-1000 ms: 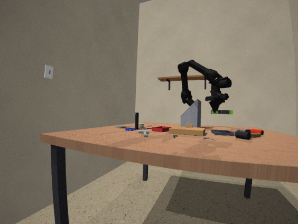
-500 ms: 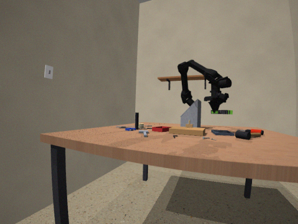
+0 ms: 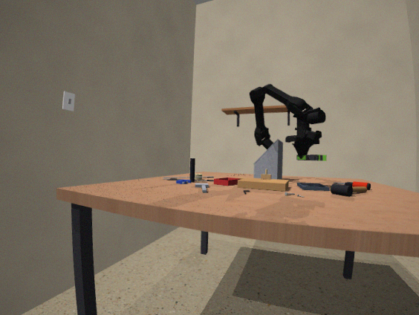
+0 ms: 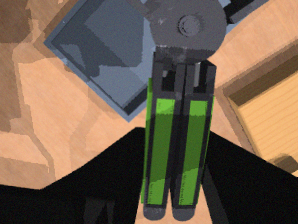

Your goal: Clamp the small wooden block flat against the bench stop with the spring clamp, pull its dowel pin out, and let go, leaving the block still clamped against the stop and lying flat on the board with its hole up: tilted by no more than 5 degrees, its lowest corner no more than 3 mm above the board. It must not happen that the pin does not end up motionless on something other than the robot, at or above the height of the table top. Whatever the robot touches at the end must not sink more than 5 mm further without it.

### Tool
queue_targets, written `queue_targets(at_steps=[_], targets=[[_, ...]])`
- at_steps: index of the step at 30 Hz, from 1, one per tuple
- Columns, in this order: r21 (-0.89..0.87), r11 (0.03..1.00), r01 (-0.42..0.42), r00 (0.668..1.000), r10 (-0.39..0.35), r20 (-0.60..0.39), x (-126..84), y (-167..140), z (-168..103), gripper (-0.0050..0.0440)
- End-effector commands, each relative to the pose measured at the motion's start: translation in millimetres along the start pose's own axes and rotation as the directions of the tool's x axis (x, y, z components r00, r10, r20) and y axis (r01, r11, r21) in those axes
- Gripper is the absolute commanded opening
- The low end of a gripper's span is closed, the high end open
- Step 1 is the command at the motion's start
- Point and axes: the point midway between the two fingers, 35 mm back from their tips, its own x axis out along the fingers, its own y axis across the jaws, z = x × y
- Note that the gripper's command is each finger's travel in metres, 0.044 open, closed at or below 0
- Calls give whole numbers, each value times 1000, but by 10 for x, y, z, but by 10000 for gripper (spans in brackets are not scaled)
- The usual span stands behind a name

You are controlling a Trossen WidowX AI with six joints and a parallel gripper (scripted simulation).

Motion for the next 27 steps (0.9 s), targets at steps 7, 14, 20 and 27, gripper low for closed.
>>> queue_targets(at_steps=[7, 14, 20, 27], targets=[[86, 996, 4, 1000, -3, -2, 5, -22, 13, 0], [130, 992, 4, 1000, -4, -2, 6, -31, 18, 0], [182, 983, 4, 1000, -4, -2, 8, -42, 24, 0], [234, 972, 4, 1000, -4, -2, 10, -53, 30, 0]])
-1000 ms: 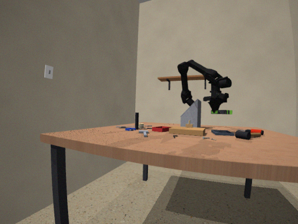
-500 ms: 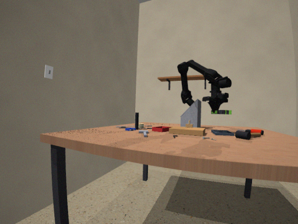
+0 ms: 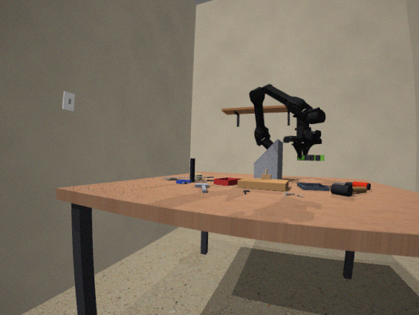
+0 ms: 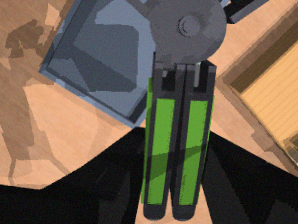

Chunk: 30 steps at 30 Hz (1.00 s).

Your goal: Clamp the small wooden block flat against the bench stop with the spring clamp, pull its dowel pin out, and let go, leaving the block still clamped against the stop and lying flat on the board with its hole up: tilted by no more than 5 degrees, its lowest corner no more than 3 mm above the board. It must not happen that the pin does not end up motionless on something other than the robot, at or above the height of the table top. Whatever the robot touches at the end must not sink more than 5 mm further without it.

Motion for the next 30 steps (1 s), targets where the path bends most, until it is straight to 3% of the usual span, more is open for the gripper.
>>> queue_targets(at_steps=[1, 30], targets=[[19, 1000, 4, 1000, -4, -1, 2, -8, 7, 0], [254, 967, 4, 1000, -4, -1, 11, -50, 44, 0]])
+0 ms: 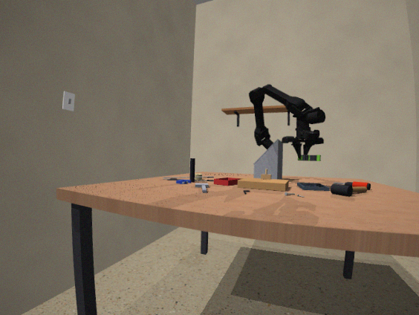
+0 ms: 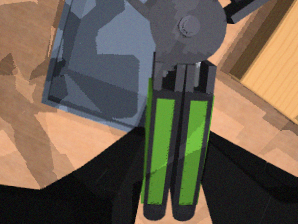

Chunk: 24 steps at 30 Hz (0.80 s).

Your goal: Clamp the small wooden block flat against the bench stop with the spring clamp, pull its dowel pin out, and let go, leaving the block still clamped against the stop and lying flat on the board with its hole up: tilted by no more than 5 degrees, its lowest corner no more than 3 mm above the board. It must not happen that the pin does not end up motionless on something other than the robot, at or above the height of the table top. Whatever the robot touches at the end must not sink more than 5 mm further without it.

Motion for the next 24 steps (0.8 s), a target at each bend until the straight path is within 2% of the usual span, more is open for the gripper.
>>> queue_targets(at_steps=[1, 24], targets=[[34, 999, 4, 1000, -4, 0, 3, -8, 11, 0], [201, 980, 4, 1000, -4, 0, 10, -32, 43, 0]])
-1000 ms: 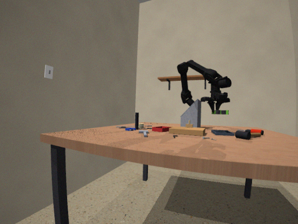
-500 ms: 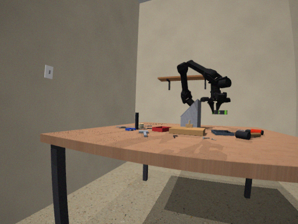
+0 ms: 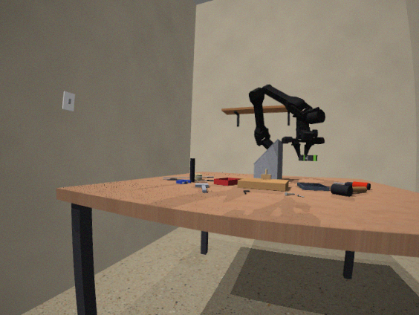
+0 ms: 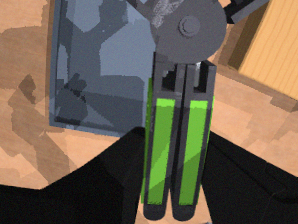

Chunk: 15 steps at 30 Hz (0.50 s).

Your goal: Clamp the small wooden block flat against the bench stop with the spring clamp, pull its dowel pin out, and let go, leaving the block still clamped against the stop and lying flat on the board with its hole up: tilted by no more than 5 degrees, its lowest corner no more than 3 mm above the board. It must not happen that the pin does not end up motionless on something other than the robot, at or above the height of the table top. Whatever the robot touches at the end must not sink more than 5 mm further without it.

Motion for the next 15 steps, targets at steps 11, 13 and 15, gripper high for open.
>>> queue_targets(at_steps=[11, 13, 15], targets=[[118, 993, 4, 1000, -4, 0, 7, -16, 29, 0], [135, 991, 4, 1000, -4, 0, 8, -18, 33, 0], [135, 991, 4, 1000, -4, 0, 8, -18, 33, 0]])
